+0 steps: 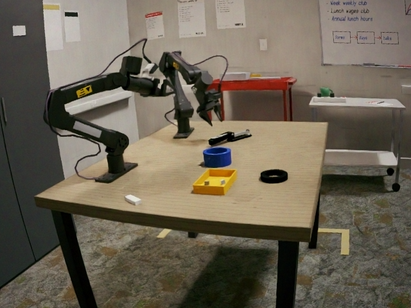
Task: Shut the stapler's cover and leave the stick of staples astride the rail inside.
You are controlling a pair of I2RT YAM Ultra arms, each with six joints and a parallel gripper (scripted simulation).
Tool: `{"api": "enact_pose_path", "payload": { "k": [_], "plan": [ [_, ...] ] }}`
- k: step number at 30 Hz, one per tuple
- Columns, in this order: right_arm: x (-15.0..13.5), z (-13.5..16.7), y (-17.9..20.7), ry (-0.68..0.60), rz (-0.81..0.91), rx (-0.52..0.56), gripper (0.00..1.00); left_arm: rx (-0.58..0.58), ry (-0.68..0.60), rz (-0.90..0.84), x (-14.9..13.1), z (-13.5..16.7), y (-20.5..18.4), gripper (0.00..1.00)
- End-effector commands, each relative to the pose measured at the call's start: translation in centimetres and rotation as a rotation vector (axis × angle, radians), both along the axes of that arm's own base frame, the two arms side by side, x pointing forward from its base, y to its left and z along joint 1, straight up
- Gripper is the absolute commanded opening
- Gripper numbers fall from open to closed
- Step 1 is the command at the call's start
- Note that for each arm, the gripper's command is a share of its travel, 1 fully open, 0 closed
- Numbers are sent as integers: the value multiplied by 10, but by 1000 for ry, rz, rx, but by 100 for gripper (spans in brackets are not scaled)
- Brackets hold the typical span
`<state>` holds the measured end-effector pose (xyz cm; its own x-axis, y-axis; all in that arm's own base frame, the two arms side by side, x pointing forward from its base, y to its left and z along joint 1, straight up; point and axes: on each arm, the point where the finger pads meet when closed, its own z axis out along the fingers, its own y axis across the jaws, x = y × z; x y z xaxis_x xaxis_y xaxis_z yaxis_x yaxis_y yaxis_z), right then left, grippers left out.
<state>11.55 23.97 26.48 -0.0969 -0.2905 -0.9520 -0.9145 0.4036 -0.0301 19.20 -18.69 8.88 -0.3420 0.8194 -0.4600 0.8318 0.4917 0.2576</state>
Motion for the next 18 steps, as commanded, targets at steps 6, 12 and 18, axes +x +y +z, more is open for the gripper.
{"api": "enact_pose_path", "payload": {
  "k": [6,12,18],
  "plan": [
    [-1,5,-2,-7,0,13,100,395,10,-278,2,5,-10,50],
    [-1,5,-2,-7,0,13,100,580,31,-427,2,4,-15,50],
    [-1,5,-2,-7,0,13,100,798,59,-619,1,3,-27,50]
  ]
}}
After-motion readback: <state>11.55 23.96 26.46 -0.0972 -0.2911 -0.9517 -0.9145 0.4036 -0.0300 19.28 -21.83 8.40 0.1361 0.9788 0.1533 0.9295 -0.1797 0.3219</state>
